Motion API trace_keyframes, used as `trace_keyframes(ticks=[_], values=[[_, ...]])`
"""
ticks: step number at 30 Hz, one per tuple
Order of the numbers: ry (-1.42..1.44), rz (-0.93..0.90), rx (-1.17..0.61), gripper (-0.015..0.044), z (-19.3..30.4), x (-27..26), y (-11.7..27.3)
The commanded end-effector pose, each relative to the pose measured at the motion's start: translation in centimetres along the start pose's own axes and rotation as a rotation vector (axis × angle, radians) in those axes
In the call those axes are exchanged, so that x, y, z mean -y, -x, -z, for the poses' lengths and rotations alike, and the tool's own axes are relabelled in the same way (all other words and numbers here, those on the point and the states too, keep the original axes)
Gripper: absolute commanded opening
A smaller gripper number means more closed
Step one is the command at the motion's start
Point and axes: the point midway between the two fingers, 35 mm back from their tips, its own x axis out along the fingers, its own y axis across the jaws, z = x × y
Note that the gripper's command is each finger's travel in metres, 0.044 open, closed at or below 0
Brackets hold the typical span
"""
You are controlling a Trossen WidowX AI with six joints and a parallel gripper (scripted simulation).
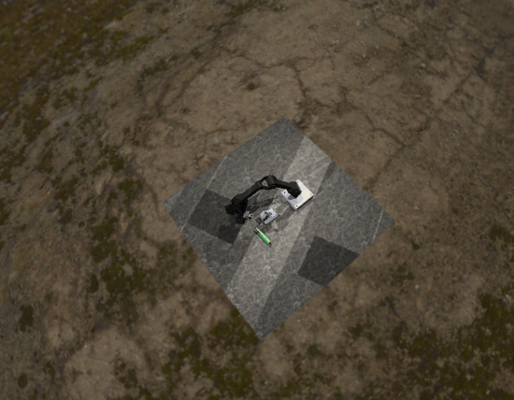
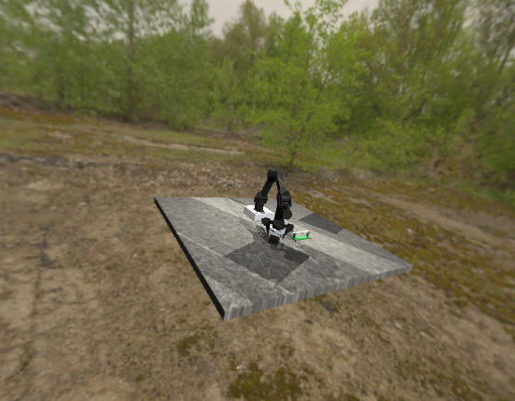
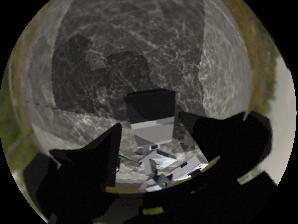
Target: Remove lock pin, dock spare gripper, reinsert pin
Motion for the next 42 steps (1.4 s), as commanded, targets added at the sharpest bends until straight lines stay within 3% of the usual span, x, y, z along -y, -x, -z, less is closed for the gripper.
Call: trace_keyframes(ticks=[1,15,22,29,37,42], values=[[-0.006,0.004,0.000,0.0440,0.0,0.1,-0.7],[-0.006,0.004,0.000,0.0440,0.2,0.1,-2.6],[-0.006,0.004,0.000,0.0256,0.2,0.1,-2.6],[-0.006,0.004,0.000,0.0210,0.2,0.1,-2.6],[-0.006,0.004,0.000,0.0000,0.1,0.0,-0.1],[-0.006,0.004,0.000,0.0000,0.1,0.1,2.3]])
